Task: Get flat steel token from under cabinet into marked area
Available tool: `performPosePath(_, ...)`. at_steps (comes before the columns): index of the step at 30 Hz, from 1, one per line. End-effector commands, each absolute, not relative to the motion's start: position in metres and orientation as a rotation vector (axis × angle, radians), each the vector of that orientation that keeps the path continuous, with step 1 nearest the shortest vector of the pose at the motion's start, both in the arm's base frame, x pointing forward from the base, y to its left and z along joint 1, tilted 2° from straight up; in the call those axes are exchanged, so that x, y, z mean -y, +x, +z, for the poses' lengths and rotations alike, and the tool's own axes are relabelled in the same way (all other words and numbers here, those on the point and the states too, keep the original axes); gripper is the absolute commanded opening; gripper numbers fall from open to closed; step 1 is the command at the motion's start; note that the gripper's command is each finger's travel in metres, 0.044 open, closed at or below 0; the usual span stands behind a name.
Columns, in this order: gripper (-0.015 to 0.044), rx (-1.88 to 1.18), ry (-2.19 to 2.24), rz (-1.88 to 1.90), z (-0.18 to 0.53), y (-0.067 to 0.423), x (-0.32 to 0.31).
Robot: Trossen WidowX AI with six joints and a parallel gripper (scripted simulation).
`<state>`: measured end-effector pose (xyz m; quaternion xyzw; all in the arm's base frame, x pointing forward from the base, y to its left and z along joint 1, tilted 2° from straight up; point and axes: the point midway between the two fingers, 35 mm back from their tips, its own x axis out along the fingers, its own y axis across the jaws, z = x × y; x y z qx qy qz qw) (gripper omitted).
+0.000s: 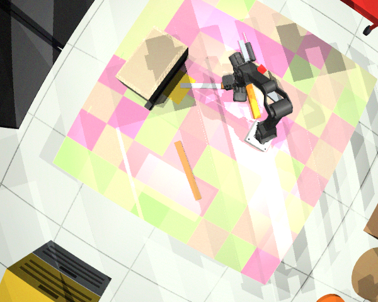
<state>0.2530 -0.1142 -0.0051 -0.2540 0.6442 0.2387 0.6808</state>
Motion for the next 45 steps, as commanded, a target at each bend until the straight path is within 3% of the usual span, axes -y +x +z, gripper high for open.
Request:
performPosePath(1, 0.0, -1.444, -0.572, 0.529, -0.003, 0.254, 0.122)
performPosePath(45, 0.0, -1.46, -0.51, 0.466, -0.003, 0.254, 0.159)
